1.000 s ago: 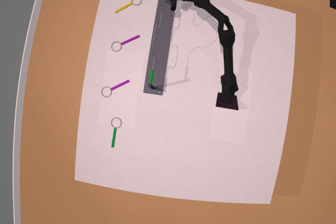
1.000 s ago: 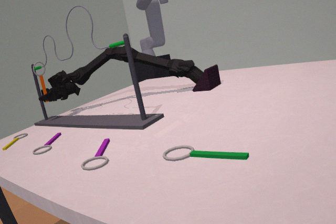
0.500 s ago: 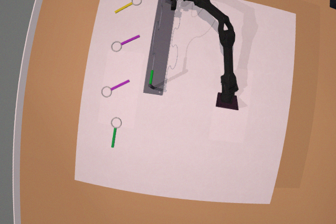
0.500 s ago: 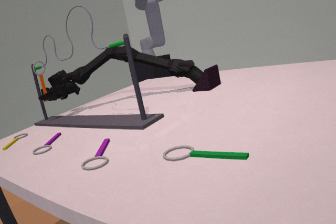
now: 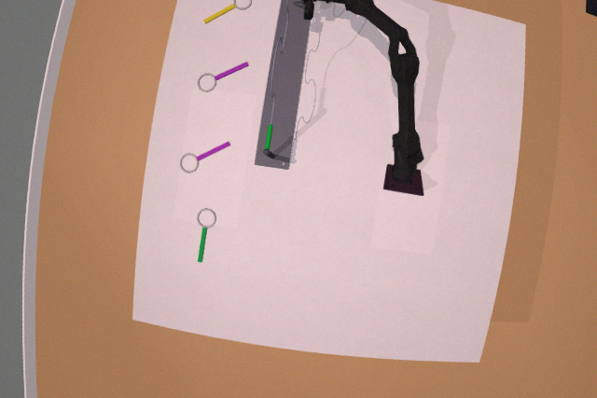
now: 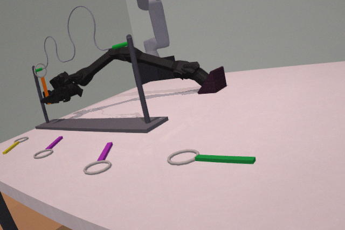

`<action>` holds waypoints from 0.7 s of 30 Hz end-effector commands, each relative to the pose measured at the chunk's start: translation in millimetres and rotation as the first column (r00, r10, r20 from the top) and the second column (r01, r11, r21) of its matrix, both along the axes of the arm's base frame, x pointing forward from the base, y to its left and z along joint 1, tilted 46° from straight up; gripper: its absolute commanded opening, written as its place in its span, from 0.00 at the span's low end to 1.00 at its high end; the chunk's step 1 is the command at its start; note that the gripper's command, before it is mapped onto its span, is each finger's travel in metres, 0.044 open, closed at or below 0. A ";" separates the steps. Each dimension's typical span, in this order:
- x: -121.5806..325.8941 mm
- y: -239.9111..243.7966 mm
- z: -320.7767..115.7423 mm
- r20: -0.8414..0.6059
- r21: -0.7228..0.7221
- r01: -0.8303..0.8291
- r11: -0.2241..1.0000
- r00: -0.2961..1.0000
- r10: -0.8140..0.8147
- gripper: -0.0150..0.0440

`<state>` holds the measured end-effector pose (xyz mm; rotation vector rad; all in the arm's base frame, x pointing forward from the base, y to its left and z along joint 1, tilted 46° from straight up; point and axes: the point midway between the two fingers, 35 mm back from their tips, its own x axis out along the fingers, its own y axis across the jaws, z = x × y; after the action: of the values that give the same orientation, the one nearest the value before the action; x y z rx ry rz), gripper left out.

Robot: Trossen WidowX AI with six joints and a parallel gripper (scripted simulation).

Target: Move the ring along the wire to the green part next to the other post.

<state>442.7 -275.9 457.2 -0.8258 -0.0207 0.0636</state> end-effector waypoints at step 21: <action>-51.5 22.4 -12.5 -0.267 -0.038 0.282 0.959 0.922 -0.282 0.00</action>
<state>398.4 -260.2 443.1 -0.8033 0.3118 -0.0774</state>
